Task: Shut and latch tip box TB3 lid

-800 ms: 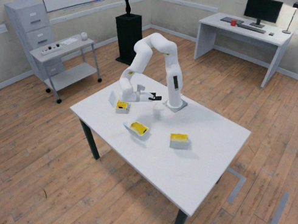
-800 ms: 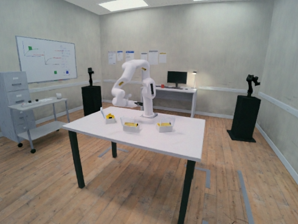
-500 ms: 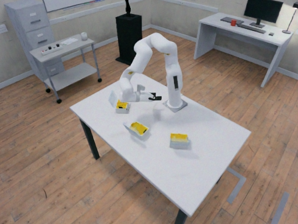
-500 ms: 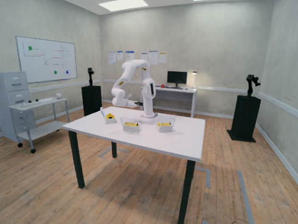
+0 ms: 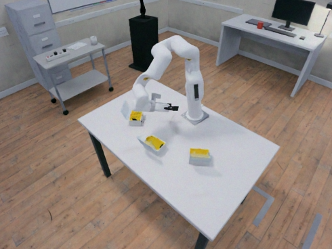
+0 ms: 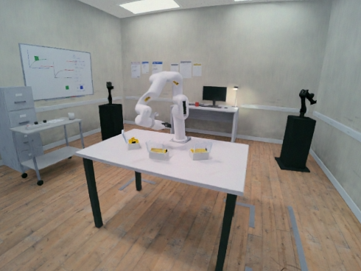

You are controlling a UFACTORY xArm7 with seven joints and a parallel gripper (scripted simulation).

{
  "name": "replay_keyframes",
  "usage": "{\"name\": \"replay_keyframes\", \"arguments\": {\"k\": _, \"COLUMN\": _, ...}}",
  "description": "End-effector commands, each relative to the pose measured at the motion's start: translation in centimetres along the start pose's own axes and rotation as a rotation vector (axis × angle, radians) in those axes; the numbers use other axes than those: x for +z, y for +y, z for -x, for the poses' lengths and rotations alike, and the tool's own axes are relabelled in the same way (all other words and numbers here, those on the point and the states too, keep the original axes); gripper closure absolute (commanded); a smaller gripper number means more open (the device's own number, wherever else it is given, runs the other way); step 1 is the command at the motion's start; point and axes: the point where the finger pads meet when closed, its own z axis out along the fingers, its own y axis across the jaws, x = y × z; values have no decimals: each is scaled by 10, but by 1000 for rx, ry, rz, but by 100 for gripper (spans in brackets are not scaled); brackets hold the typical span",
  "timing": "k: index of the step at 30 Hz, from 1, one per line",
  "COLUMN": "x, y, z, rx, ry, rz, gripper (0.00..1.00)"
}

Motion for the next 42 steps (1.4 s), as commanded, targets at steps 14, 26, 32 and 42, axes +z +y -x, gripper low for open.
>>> {"name": "replay_keyframes", "arguments": {"k": 14, "x": -35, "y": -25, "z": 0, "rx": -333, "ry": -262, "rz": -289, "gripper": 0}}
{"name": "replay_keyframes", "arguments": {"k": 26, "x": -64, "y": -36, "z": -7, "rx": -565, "ry": -378, "rz": -548, "gripper": 0}}
{"name": "replay_keyframes", "arguments": {"k": 32, "x": -81, "y": -39, "z": -12, "rx": -665, "ry": -410, "rz": -678, "gripper": 0}}
{"name": "replay_keyframes", "arguments": {"k": 42, "x": -112, "y": -40, "z": -26, "rx": -852, "ry": -435, "rz": -955, "gripper": 0}}
